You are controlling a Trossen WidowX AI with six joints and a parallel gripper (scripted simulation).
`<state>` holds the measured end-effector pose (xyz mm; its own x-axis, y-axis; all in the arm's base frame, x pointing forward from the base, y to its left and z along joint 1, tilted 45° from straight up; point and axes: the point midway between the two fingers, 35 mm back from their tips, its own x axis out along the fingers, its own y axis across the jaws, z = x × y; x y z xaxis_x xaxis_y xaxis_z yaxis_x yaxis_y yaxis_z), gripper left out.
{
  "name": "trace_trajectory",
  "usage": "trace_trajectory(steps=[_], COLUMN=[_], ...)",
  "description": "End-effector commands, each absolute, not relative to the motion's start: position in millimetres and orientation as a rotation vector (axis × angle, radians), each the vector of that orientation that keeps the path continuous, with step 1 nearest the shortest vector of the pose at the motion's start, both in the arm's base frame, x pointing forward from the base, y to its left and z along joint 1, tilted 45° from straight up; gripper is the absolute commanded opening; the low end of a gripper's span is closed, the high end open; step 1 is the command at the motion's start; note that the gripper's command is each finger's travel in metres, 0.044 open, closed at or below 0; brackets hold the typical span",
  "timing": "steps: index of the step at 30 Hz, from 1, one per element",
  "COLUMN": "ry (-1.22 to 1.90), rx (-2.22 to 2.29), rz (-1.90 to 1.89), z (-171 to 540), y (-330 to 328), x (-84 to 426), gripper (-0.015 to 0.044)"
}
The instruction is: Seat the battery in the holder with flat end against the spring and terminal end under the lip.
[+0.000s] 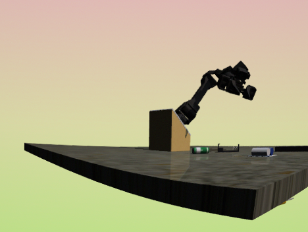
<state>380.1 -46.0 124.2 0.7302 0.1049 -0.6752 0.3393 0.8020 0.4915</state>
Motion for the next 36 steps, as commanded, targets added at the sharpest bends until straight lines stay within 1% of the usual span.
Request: trace_trajectory(steps=[1,10,17,36], ry=[0.994,1.439,1.689,1.694], rx=[0.936,1.566,1.983,1.993], rz=[-0.278,-0.727,-1.18,-1.194], z=[60,-43,-94,-103], y=[-57,-62,-54,-47], x=[373,329,290,290], gripper=[0.0245,0.0245,0.0245,0.0245])
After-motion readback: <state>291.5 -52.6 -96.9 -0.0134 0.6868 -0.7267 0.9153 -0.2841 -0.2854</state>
